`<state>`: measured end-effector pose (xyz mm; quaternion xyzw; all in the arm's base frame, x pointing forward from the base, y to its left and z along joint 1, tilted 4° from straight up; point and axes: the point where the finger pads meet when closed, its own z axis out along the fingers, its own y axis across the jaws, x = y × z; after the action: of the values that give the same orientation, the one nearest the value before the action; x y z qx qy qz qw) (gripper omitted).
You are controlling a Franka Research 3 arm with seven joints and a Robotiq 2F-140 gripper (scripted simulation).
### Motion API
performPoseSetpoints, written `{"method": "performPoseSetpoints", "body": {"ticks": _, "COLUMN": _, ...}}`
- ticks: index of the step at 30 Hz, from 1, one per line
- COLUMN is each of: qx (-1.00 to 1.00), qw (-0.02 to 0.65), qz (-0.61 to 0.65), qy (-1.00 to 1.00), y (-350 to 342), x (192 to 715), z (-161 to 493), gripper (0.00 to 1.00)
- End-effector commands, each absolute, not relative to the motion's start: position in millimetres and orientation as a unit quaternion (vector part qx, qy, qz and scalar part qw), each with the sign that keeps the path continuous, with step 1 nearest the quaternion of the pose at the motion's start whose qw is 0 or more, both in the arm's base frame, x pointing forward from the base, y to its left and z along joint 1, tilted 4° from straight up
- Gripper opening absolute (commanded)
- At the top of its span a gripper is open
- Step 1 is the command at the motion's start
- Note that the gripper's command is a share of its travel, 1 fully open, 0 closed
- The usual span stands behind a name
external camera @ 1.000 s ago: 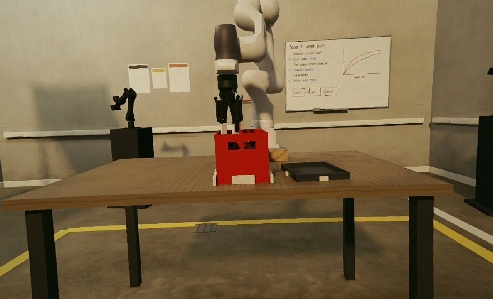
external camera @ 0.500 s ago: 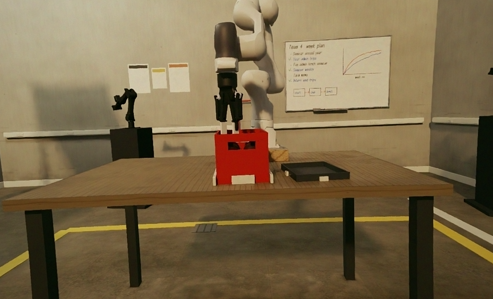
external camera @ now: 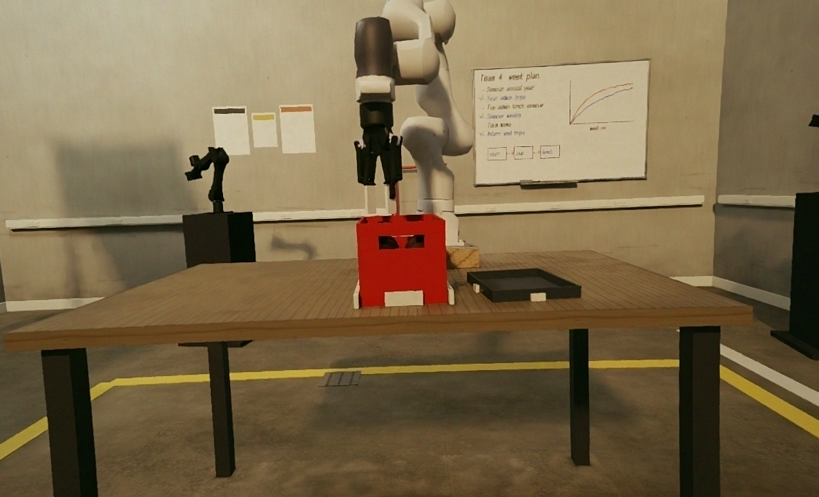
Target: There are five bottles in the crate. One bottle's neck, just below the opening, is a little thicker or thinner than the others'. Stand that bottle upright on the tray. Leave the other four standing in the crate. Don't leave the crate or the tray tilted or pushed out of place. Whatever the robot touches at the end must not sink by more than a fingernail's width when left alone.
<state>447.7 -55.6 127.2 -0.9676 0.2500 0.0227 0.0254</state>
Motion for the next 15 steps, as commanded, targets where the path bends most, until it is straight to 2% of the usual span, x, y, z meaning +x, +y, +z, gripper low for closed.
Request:
{"method": "performPoseSetpoints", "body": {"ticks": 1, "qx": -0.964, "qw": 0.02, "qz": 0.031, "qy": 0.262, "y": -57.0, "x": 441.5, "z": 138.9, "gripper": 0.44}}
{"method": "performPoseSetpoints", "body": {"ticks": 15, "qx": -0.964, "qw": 0.02, "qz": 0.031, "qy": 0.262, "y": -58.5, "x": 442.8, "z": 165.7, "gripper": 0.44}}
